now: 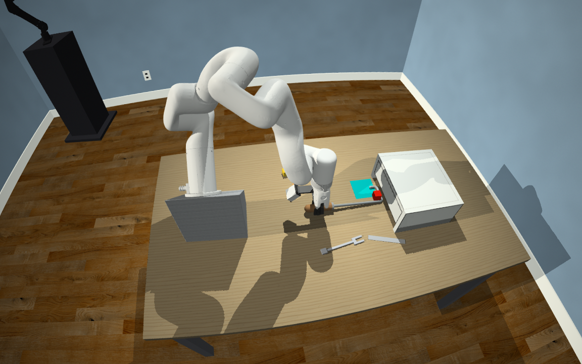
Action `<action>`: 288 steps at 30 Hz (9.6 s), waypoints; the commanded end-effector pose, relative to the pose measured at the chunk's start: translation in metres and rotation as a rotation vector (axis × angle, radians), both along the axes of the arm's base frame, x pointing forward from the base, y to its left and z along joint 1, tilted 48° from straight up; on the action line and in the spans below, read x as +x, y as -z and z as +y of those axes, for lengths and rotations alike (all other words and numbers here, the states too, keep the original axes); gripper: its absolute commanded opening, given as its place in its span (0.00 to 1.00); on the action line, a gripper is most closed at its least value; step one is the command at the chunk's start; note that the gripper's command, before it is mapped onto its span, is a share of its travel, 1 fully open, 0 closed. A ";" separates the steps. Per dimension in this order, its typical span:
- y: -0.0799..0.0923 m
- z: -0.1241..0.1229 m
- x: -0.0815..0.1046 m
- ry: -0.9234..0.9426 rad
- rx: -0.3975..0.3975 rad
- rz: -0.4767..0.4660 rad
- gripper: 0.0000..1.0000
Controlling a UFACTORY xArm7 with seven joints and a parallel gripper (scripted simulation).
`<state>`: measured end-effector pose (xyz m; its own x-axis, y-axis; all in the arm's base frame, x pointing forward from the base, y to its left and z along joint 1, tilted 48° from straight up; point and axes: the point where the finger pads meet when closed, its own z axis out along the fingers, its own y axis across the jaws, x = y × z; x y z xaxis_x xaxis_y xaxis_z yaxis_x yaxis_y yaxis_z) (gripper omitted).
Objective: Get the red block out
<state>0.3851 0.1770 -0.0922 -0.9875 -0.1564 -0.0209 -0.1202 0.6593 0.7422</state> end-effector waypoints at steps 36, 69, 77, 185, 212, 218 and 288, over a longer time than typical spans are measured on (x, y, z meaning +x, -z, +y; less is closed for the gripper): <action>0.000 -0.005 -0.020 0.003 -0.002 -0.003 0.00; -0.016 0.009 -0.029 0.004 -0.002 -0.002 0.00; -0.026 0.017 -0.035 0.005 -0.002 -0.001 0.00; -0.031 0.022 -0.034 0.004 -0.002 -0.002 0.57; -0.076 -0.028 -0.027 0.004 -0.002 -0.002 0.57; -0.090 -0.043 -0.025 0.004 -0.002 -0.002 0.57; -0.140 -0.098 -0.017 0.004 -0.002 -0.002 0.57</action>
